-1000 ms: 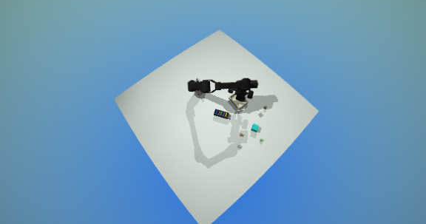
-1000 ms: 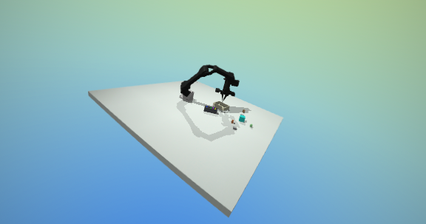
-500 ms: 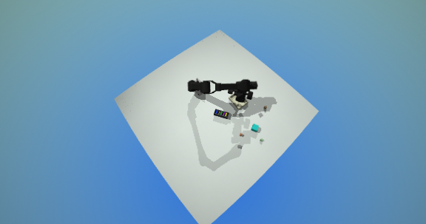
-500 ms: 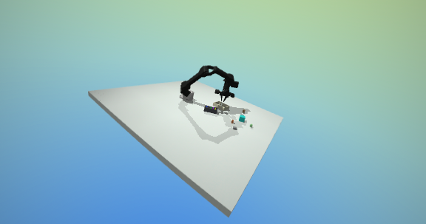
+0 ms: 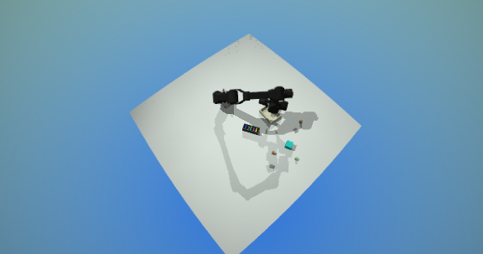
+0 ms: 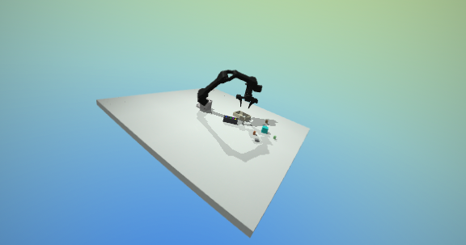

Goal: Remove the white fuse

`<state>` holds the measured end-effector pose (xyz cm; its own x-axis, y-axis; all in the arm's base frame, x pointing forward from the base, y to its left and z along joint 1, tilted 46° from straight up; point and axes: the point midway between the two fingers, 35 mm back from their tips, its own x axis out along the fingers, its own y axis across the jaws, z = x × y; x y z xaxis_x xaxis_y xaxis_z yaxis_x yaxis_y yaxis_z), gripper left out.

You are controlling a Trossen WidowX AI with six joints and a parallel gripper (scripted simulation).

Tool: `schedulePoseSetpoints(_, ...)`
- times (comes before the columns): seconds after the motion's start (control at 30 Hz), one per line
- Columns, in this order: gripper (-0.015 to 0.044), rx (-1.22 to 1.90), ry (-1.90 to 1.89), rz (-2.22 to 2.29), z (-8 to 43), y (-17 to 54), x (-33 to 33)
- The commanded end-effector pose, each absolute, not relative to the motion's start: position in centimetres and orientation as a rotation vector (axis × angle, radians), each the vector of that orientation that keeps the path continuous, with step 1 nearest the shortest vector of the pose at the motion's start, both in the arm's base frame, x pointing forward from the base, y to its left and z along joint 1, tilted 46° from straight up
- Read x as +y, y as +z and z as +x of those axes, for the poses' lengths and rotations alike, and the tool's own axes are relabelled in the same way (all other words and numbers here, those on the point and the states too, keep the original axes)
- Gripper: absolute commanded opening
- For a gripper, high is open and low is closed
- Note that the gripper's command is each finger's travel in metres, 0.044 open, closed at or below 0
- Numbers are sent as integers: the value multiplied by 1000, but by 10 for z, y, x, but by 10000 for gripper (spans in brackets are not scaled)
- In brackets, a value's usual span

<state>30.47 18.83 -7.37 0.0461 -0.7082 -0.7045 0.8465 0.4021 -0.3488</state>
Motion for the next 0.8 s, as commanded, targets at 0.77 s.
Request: schedulePoseSetpoints(0.77,330,952,-1198,173,303,-71,191)
